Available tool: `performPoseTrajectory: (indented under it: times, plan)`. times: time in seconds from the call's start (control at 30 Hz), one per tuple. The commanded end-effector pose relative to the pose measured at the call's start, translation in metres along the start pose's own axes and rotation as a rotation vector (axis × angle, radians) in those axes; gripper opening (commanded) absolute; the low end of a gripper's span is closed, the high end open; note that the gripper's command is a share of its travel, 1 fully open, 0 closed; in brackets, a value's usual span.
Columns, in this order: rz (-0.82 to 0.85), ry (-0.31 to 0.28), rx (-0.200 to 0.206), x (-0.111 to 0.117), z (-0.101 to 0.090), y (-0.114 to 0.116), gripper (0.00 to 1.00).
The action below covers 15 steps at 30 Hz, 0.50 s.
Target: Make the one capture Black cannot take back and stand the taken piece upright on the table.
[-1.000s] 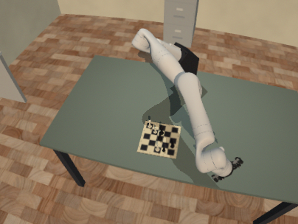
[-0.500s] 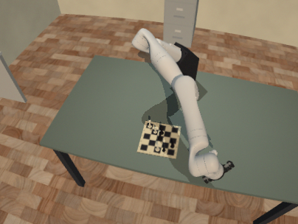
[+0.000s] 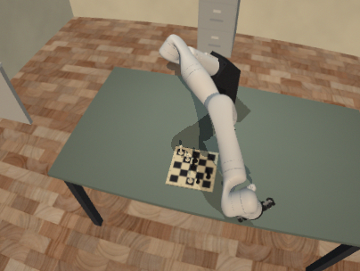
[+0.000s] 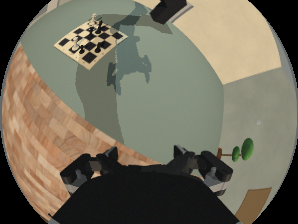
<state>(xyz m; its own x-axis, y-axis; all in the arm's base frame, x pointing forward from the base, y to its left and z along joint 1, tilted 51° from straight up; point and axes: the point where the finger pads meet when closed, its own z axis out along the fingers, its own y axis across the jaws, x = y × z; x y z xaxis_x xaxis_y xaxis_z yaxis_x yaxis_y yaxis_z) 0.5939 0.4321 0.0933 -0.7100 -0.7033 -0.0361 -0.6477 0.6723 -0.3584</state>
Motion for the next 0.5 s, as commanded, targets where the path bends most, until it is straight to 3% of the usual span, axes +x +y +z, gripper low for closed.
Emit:
performPoseTrajectory:
  times: [0.0, 0.17, 0.2, 0.43, 0.47]
  plan:
    - [0.021, 0.006, 0.007, 0.002, 0.000, -0.014, 1.00]
    - [0.021, 0.006, 0.007, 0.002, 0.000, -0.014, 1.00]
    - [0.059, 0.027, 0.027, 0.010, 0.001, -0.034, 1.00]
    - [0.059, 0.027, 0.027, 0.010, 0.001, -0.034, 1.00]
    - [0.096, 0.048, 0.046, 0.017, 0.002, -0.053, 1.00]
